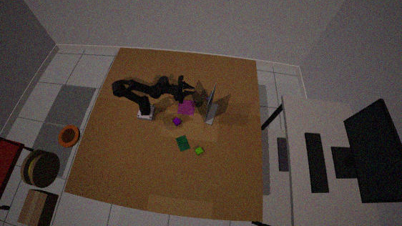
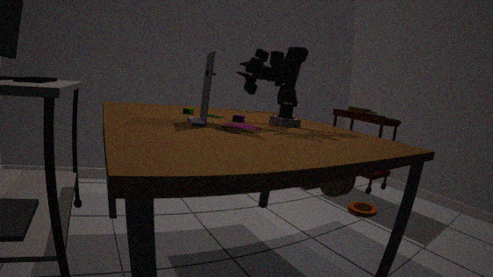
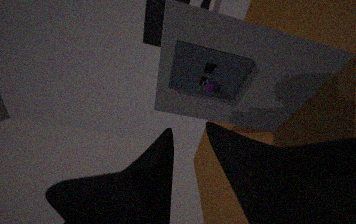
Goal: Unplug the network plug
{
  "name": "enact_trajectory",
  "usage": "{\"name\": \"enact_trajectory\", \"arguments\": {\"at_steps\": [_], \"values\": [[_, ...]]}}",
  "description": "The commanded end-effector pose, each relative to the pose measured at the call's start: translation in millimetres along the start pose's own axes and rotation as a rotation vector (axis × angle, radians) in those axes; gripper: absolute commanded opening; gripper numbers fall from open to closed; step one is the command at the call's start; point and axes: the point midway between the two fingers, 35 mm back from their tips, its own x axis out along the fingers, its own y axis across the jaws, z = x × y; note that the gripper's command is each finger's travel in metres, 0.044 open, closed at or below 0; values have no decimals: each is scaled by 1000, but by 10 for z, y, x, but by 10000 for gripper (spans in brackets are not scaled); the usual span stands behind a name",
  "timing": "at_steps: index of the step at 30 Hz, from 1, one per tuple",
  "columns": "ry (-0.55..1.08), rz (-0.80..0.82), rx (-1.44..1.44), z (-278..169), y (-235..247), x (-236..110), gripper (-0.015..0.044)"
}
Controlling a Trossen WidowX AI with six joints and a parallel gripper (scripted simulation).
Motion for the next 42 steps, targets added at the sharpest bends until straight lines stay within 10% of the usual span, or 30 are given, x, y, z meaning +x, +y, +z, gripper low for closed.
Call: {"name": "enact_trajectory", "arguments": {"at_steps": [1,42], "values": [[-11,-13,133,-61,-136,-86,156],[-31,-15,353,59,-371,467,156]]}}
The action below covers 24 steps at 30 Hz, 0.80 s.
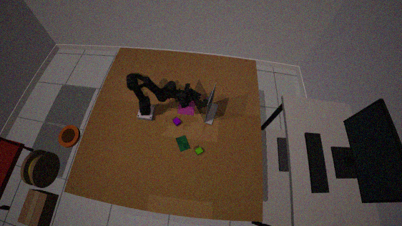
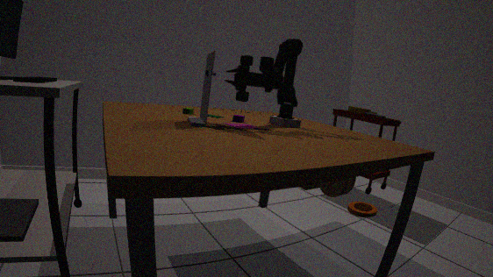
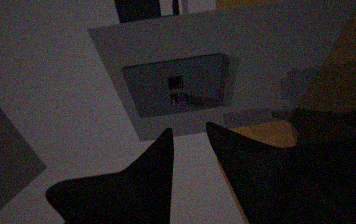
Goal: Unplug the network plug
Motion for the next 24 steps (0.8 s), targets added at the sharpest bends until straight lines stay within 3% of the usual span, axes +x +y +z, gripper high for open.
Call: {"name": "enact_trajectory", "arguments": {"at_steps": [1,24], "values": [[4,10,10,4,36,75,156],[4,13,9,102,44,425,156]]}}
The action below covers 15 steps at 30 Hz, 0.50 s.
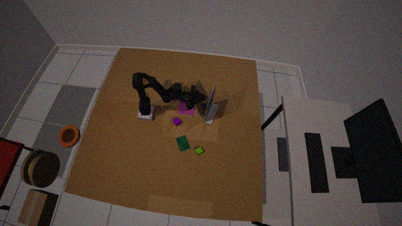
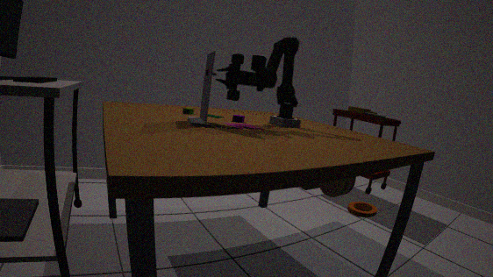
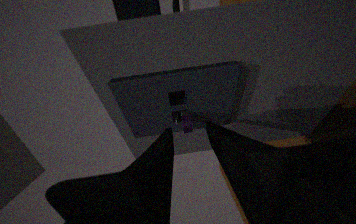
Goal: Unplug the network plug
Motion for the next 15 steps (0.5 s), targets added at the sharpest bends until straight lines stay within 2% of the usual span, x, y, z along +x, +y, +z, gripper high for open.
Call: {"name": "enact_trajectory", "arguments": {"at_steps": [1,7,15], "values": [[4,10,9,15,30,76,156],[4,11,8,41,27,143,156],[4,11,8,41,27,143,103]]}}
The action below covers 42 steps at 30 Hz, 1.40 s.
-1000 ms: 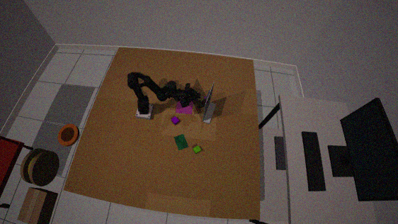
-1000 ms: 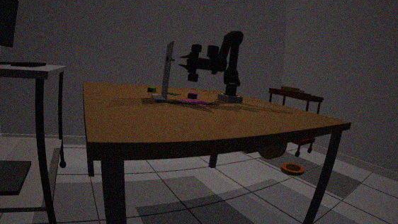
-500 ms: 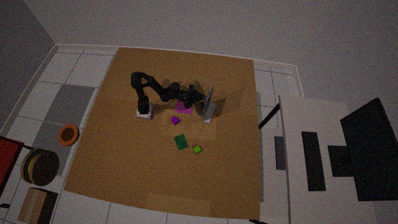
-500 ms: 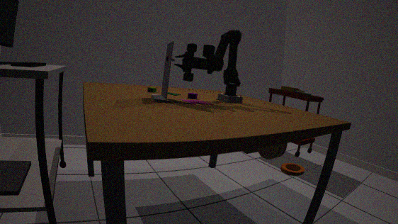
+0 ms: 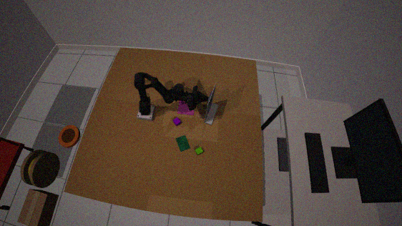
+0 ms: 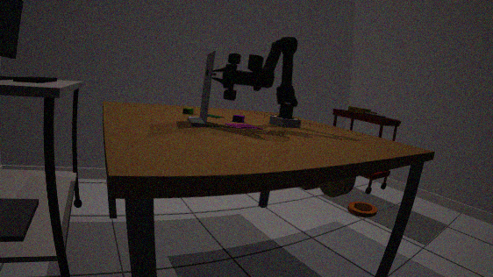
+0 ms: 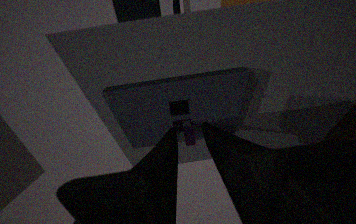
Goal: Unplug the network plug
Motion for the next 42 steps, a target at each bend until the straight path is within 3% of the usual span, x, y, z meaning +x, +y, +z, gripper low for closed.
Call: {"name": "enact_trajectory", "arguments": {"at_steps": [1,16,42], "values": [[5,8,8,-9,24,13,96],[5,8,8,-9,24,13,0],[5,7,8,-41,19,-132,0]]}}
